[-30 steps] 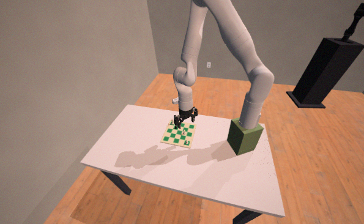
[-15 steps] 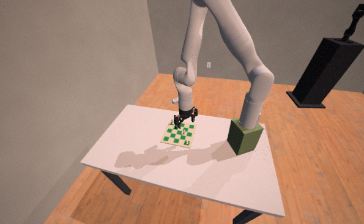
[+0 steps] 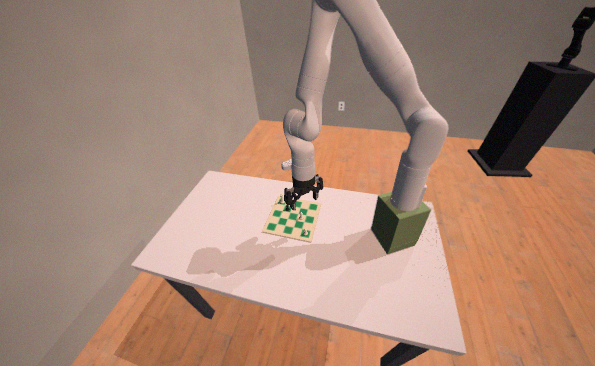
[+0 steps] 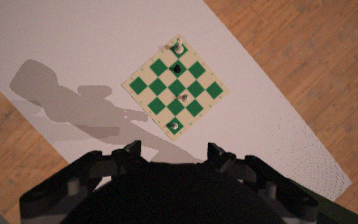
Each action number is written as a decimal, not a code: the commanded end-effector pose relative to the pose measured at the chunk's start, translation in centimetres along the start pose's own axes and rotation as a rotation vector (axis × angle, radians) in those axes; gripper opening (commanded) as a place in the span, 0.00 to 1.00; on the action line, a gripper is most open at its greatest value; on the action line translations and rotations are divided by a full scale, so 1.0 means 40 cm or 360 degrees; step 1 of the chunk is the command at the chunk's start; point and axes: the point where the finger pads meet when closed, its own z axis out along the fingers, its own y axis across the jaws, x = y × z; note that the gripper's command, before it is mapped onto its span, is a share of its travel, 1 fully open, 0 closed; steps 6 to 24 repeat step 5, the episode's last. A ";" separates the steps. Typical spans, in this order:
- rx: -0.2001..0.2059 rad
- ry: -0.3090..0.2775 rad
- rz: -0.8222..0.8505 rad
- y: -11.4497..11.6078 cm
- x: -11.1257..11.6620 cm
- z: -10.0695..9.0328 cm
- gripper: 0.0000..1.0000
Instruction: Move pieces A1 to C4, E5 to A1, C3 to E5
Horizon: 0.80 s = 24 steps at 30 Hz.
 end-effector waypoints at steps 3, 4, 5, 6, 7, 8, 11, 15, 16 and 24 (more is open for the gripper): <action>0.0002 0.0001 0.0000 -0.001 0.001 -0.001 1.00; 0.0002 0.0001 0.0000 -0.001 0.001 -0.001 1.00; 0.0002 0.0001 0.0000 -0.001 0.001 -0.001 1.00; 0.0002 0.0001 0.0000 -0.001 0.001 -0.001 1.00; 0.0002 0.0001 0.0000 -0.001 0.001 -0.001 1.00; 0.0002 0.0001 0.0000 -0.001 0.001 -0.001 1.00; 0.0002 0.0001 0.0000 -0.001 0.001 -0.001 1.00; 0.0002 0.0001 0.0000 -0.001 0.001 -0.001 1.00; 0.0002 0.0001 0.0000 -0.001 0.001 -0.001 1.00; 0.0002 0.0001 0.0000 -0.001 0.001 -0.001 1.00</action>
